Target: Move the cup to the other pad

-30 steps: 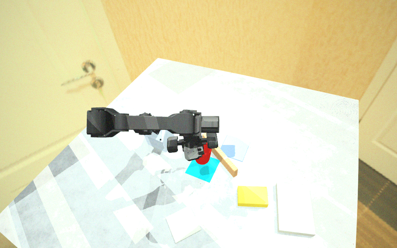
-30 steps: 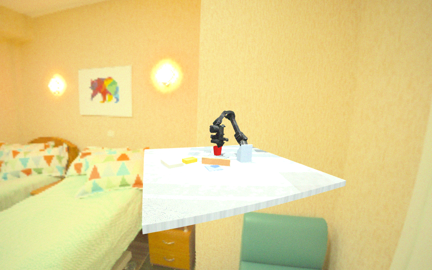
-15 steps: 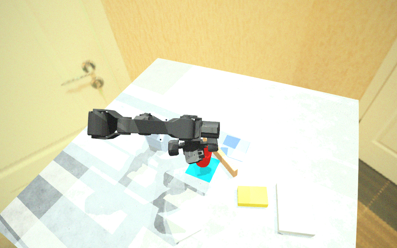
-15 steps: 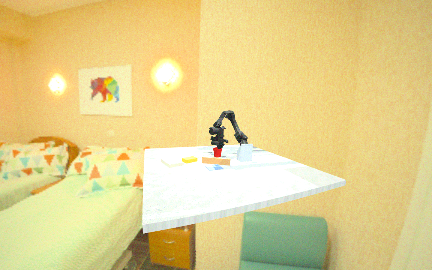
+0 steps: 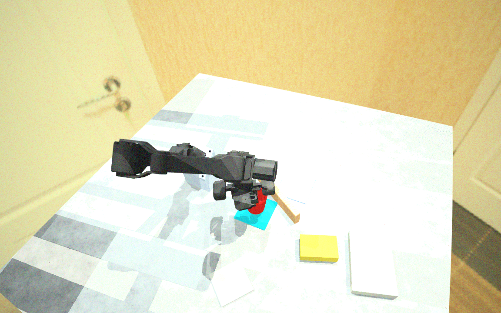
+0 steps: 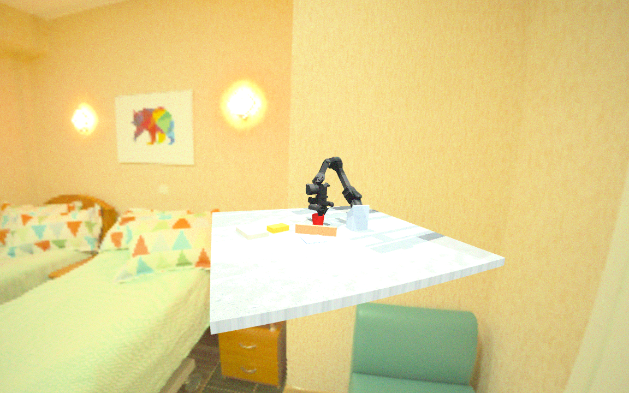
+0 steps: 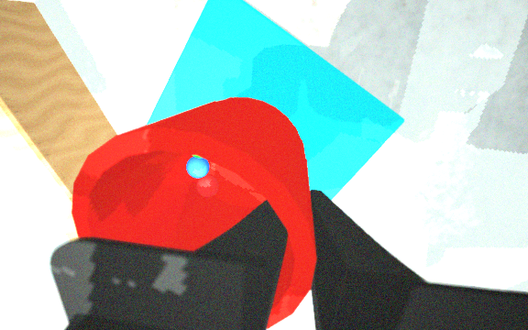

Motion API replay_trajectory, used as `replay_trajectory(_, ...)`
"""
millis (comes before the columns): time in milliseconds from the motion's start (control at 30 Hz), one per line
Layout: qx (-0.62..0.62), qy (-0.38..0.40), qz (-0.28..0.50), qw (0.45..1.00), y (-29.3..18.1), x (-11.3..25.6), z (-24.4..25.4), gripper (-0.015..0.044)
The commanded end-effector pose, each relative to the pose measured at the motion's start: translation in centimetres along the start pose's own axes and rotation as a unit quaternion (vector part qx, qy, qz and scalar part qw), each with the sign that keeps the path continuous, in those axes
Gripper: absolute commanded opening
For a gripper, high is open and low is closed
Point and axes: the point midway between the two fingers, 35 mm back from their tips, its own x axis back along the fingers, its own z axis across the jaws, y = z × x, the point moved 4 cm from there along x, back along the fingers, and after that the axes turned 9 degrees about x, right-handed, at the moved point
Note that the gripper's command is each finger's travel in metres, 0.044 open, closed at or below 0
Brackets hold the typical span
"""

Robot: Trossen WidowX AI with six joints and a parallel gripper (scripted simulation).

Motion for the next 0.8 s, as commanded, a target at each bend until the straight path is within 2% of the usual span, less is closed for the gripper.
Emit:
replay_trajectory(0,0.005,-0.005,0.0,1.0,-0.2,-0.6,-0.3,0.0)
replay_trajectory(333,0.005,-0.006,-0.001,1.0,-0.2,-1.7,-0.5,0.0)
replay_trajectory(767,0.0,-0.002,-0.001,1.0,0.0,-1.4,-0.3,0.0)
